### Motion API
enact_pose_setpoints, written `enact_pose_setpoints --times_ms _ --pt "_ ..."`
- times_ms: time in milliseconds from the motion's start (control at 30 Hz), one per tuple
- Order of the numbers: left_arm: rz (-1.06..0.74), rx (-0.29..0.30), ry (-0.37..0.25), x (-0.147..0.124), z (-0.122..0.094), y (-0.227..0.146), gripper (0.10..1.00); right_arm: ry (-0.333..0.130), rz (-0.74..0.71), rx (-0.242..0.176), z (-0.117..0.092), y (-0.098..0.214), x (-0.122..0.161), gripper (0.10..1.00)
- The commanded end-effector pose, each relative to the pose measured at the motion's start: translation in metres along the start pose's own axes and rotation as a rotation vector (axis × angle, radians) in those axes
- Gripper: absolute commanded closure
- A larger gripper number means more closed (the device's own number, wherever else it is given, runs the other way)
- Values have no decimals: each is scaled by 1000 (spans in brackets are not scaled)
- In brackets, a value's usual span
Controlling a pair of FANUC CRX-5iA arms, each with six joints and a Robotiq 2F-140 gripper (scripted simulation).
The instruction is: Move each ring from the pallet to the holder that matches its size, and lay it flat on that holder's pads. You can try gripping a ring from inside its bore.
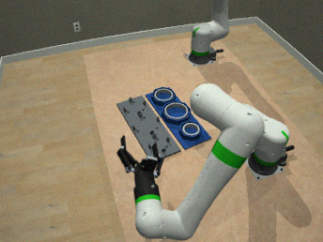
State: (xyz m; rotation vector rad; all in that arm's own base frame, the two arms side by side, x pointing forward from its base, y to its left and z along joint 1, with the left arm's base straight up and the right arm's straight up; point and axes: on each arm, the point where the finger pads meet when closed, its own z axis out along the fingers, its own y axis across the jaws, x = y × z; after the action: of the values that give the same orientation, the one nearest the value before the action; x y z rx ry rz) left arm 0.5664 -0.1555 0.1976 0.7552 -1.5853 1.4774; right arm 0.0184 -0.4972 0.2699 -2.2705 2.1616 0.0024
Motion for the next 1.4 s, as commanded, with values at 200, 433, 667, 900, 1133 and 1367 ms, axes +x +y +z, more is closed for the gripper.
enact_pose_setpoints --times_ms 200,433,667,900,1133,1367 --pt "2 0 0 1 0 -1 98 5 29 -3 -2 9 2 98" --pt "2 0 0 1 0 -1 98 6 35 -4 -2 11 2 98" --pt "-12 -63 -19 3 22 9 98 6 35 -4 -2 11 2 98" --pt "-47 -502 -209 18 120 91 98 6 35 -4 -2 11 2 98" --pt "-3 -800 -398 28 168 159 98 6 35 -4 -2 11 2 98" --pt "158 -1070 -657 40 197 248 98 6 35 -4 -2 11 2 98"
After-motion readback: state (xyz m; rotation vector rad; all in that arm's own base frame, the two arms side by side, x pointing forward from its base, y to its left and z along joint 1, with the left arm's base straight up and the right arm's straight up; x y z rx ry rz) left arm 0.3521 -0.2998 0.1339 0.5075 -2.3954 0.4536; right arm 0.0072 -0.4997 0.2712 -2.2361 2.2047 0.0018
